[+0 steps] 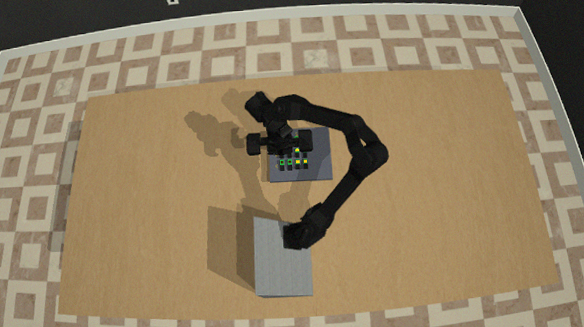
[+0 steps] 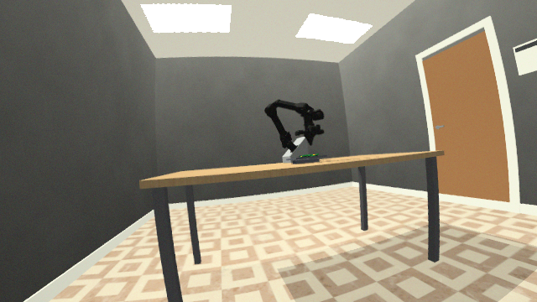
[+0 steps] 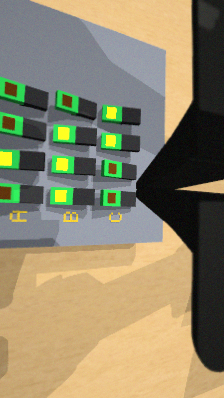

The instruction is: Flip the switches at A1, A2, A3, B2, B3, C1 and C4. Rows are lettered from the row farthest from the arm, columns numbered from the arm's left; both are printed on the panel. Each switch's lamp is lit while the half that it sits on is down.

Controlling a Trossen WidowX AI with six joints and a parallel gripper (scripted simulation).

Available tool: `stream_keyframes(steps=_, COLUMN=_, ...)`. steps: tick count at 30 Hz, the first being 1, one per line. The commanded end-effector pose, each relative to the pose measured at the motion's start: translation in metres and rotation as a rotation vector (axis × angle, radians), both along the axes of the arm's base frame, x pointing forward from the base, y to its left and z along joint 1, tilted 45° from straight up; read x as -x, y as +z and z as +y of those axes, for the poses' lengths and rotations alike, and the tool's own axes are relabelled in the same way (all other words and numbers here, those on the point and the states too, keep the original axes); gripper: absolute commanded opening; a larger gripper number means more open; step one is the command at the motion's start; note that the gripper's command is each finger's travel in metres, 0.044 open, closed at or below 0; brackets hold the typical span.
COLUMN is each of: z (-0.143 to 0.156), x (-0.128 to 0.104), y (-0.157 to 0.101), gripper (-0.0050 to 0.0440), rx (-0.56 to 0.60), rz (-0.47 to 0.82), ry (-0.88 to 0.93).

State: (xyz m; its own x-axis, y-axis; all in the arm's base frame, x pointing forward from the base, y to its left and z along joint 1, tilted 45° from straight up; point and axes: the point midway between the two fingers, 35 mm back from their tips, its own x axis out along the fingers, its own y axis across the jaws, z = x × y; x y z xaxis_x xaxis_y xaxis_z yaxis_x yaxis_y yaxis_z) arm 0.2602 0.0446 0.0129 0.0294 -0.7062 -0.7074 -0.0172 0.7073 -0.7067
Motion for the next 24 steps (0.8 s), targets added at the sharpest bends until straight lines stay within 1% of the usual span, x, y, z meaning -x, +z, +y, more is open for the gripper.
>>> stream_keyframes(steps=1, z=0.002, x=0.001, y=-0.003, gripper=-0.005, rx=-0.005, rz=-0.013, ry=-0.011)
stream_keyframes(steps=5, z=-0.022, x=-0.002, y=-0.024, gripper=-0.005, rx=0.002, rz=0.006, ry=-0.025)
stream_keyframes(steps=11, z=-0.023, x=-0.003, y=-0.025, gripper=-0.005, rx=-0.001, rz=0.003, ry=-0.026)
stream_keyframes(steps=15, z=-0.03, x=-0.002, y=-0.032, gripper=-0.005, rx=0.002, rz=0.007, ry=-0.026)
stream_keyframes(steps=24, z=-0.034, x=-0.002, y=-0.036, gripper=-0.005, rx=0.002, rz=0.007, ry=-0.026)
